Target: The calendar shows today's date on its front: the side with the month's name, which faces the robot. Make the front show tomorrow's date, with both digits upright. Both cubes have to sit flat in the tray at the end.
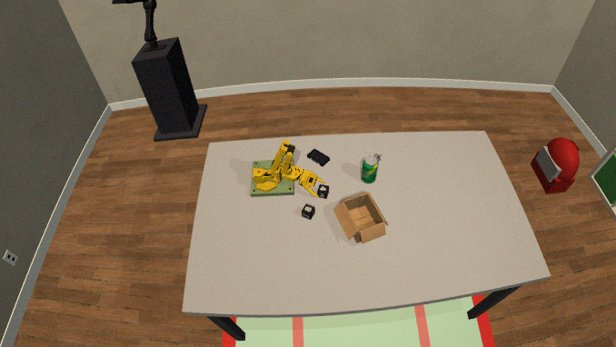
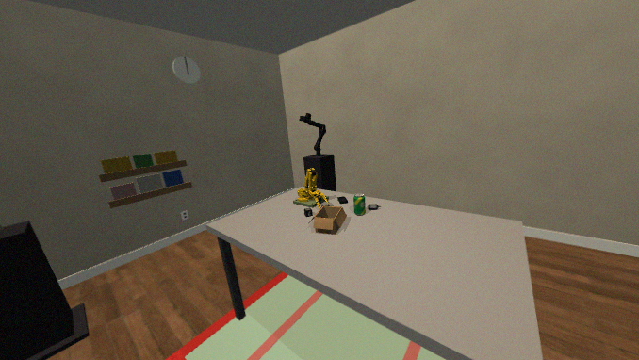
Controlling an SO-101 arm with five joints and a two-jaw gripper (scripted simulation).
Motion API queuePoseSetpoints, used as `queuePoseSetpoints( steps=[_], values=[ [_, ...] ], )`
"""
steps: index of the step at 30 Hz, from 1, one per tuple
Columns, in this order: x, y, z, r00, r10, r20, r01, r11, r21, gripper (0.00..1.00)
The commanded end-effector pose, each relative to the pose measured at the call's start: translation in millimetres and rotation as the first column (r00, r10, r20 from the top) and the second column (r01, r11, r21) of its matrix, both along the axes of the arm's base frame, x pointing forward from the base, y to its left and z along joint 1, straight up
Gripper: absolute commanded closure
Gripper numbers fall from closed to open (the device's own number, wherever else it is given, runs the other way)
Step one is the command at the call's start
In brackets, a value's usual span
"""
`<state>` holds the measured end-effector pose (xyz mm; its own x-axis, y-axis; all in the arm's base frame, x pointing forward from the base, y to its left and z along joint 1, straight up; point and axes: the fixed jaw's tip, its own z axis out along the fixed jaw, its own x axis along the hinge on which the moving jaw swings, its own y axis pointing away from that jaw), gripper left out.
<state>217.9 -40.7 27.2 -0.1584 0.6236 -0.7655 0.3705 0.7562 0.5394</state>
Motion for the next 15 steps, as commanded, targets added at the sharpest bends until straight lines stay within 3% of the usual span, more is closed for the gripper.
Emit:
queuePoseSetpoints(
  steps=[1, 6, 7, 15],
  values=[
    [2.1, 0.5, 29.4, 0.986, -0.026, 0.163, 0.004, 0.991, 0.133, 0.65],
    [3.4, 0.2, 32.2, 0.983, -0.034, 0.178, 0.008, 0.989, 0.149, 0.65],
    [4.6, -0.3, 39.4, 0.974, -0.052, 0.219, 0.012, 0.983, 0.184, 0.65],
    [15.7, -2.7, 64.6, 0.934, -0.11, 0.34, 0.005, 0.955, 0.296, 0.65]
  ],
)
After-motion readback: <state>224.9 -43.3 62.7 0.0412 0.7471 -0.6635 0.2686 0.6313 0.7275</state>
